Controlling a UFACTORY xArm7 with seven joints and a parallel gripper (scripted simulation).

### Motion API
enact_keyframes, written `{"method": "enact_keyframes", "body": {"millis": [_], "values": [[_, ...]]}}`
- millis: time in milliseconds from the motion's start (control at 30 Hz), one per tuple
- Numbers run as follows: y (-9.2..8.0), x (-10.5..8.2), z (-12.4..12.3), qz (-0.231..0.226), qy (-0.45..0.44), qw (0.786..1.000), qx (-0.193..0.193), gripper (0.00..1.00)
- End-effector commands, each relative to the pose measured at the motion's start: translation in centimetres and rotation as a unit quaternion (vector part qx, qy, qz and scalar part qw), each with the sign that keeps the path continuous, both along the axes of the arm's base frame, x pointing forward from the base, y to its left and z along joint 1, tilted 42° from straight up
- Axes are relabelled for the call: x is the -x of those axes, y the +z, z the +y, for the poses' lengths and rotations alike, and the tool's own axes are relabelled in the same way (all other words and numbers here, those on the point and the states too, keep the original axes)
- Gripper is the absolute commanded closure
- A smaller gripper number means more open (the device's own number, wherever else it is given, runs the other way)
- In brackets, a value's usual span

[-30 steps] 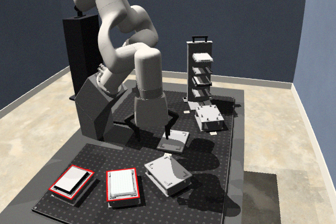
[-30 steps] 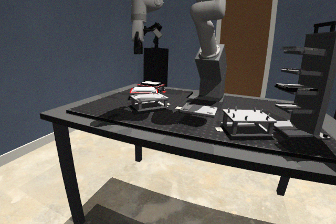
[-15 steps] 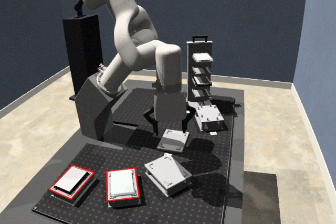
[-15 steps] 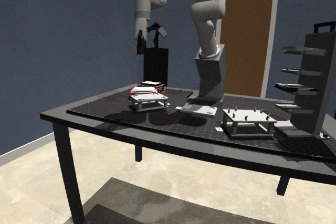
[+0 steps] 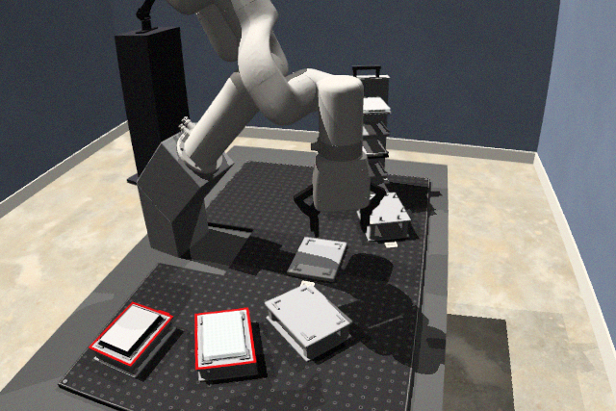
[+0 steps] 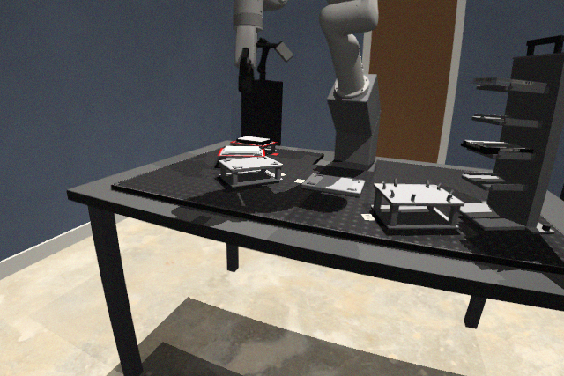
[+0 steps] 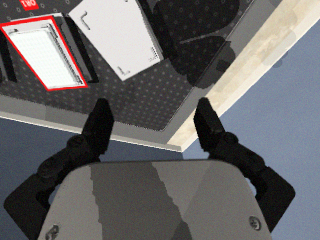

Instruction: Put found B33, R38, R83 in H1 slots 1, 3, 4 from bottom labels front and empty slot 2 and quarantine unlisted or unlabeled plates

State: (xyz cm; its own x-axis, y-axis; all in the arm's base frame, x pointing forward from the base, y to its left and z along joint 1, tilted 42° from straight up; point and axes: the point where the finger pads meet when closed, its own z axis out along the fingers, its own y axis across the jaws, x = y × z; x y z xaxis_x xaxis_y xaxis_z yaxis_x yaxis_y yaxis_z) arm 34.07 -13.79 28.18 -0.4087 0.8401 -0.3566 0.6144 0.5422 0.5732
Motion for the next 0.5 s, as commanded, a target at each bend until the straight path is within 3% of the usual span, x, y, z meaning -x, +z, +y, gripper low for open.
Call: {"method": "enact_keyframes", "body": {"millis": [0, 467], "values": [[0.7, -0.6, 2.1, -0.001, -0.001, 1.000, 0.001, 0.00], [2.0, -1.9, 7.8, -0.001, -0.001, 1.000, 0.001, 0.00]]}}
